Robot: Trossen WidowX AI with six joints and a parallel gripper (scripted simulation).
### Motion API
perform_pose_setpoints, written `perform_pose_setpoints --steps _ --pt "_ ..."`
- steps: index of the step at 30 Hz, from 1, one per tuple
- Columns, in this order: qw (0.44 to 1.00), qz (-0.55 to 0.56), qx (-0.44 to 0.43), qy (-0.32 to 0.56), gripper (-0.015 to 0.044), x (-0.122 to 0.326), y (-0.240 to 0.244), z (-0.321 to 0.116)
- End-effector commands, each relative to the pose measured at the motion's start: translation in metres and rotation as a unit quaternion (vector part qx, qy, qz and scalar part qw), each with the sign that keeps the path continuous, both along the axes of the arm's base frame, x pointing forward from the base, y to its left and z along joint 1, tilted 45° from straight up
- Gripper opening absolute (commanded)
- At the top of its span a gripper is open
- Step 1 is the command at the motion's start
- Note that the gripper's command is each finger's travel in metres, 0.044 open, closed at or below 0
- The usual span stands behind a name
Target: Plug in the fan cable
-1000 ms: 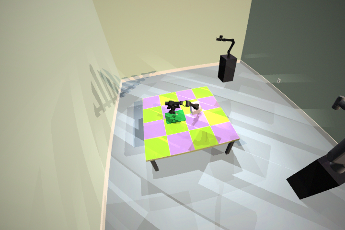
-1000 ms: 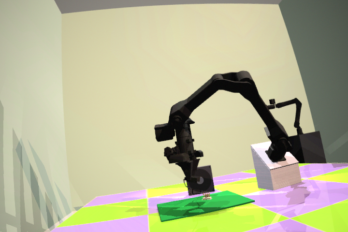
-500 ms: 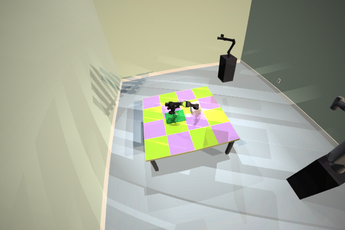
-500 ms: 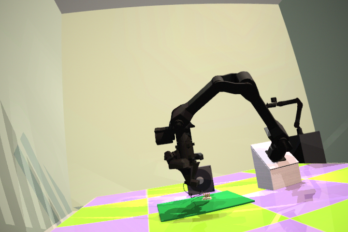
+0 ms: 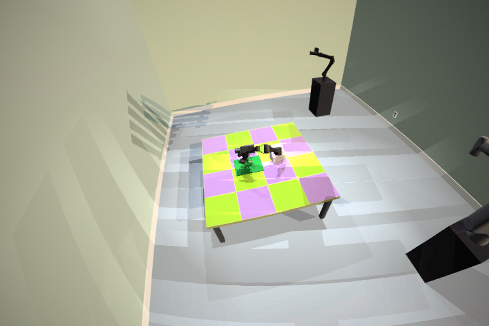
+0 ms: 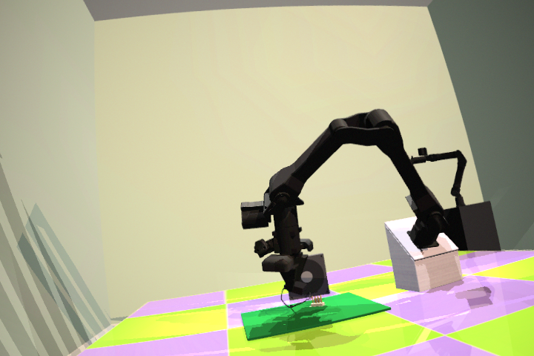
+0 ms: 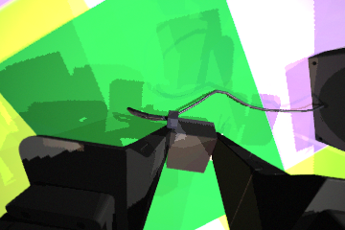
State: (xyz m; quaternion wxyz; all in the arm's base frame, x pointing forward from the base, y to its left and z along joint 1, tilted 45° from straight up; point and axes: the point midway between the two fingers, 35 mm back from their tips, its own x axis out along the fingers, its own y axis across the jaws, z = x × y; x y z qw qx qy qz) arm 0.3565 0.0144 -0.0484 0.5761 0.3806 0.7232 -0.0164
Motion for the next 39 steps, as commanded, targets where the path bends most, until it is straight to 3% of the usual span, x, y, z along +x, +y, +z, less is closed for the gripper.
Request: perform_pose_setpoints --steps 1,39 --pt "1.000 -0.003 -0.023 -0.010 0.0000 0.000 -0.001 -0.002" --pt "0.980 -0.035 -0.176 -0.090 0.0000 0.000 0.009 -0.030"
